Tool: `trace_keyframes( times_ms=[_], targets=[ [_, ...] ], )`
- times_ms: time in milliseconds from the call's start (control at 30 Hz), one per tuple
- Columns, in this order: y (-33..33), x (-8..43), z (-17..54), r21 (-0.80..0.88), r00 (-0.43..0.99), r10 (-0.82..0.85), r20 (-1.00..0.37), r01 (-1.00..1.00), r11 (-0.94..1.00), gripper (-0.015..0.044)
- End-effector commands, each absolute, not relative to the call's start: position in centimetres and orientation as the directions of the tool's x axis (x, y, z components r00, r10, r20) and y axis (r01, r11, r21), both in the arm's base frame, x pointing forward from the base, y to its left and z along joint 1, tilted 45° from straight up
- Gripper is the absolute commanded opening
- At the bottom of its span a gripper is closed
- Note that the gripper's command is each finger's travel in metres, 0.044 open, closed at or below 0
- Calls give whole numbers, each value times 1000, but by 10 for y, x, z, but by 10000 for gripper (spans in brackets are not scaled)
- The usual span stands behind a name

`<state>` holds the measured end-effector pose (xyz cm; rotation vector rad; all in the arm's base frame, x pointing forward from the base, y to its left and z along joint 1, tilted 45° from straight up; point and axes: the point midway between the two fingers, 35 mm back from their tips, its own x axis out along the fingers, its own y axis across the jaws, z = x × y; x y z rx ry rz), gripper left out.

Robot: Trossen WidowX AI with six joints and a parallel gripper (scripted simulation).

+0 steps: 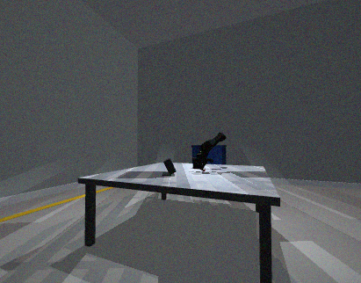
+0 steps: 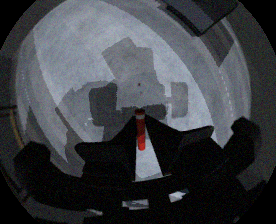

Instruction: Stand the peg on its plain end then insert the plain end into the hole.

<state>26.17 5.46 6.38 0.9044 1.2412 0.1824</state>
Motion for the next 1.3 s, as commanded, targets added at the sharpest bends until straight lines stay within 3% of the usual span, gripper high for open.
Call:
trace_keyframes(
  times_ms=[0, 1267],
  targets=[
    [53, 260, 65, 674, 391, 553, -736, 345, 653, 49],
    [50, 239, 79, 675, 646, 355, -676, 349, 650, 49]
  ],
)
